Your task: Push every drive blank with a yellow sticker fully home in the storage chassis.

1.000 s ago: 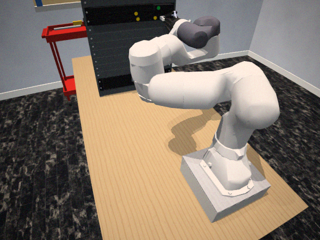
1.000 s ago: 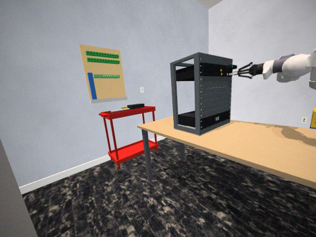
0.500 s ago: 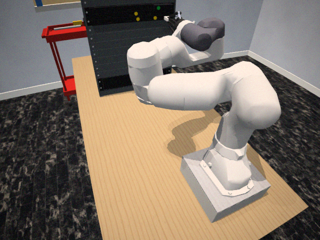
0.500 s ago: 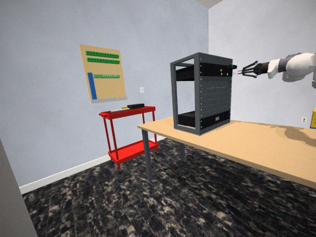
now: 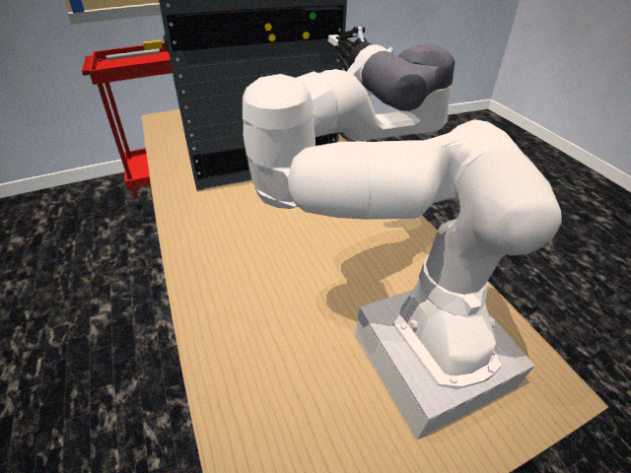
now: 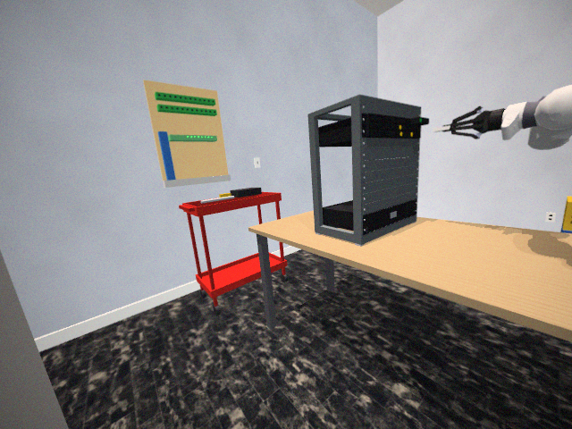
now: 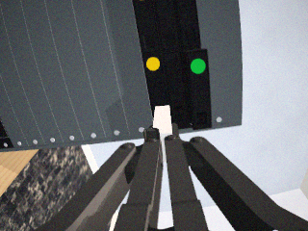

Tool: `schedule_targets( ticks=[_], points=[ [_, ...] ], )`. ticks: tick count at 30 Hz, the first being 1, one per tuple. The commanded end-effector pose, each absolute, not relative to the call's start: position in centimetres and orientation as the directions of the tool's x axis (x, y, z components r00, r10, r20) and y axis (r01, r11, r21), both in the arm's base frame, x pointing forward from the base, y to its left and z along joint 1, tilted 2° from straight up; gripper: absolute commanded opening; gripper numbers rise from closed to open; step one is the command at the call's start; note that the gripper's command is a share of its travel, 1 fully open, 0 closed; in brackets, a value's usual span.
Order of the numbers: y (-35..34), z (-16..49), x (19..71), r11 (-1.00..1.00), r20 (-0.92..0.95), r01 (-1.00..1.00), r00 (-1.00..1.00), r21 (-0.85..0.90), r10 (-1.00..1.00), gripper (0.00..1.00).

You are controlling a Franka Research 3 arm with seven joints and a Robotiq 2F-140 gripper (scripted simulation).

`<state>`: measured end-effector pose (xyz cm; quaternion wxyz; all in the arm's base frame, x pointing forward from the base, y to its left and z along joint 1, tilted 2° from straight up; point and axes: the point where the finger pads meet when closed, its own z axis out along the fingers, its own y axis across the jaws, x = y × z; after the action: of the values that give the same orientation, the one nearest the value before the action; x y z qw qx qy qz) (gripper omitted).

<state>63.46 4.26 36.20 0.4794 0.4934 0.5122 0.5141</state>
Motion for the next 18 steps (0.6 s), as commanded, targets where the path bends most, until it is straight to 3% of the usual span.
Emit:
schedule_targets(
  ticks=[1, 18],
  points=[
    [4.3, 35.9, 63.2, 0.026, -0.024, 0.019, -0.085, 0.999, 0.996, 0.00],
    [4.5, 35.7, 60.7, 0.026, -0.024, 0.019, -0.085, 0.999, 0.996, 0.00]
  ],
)
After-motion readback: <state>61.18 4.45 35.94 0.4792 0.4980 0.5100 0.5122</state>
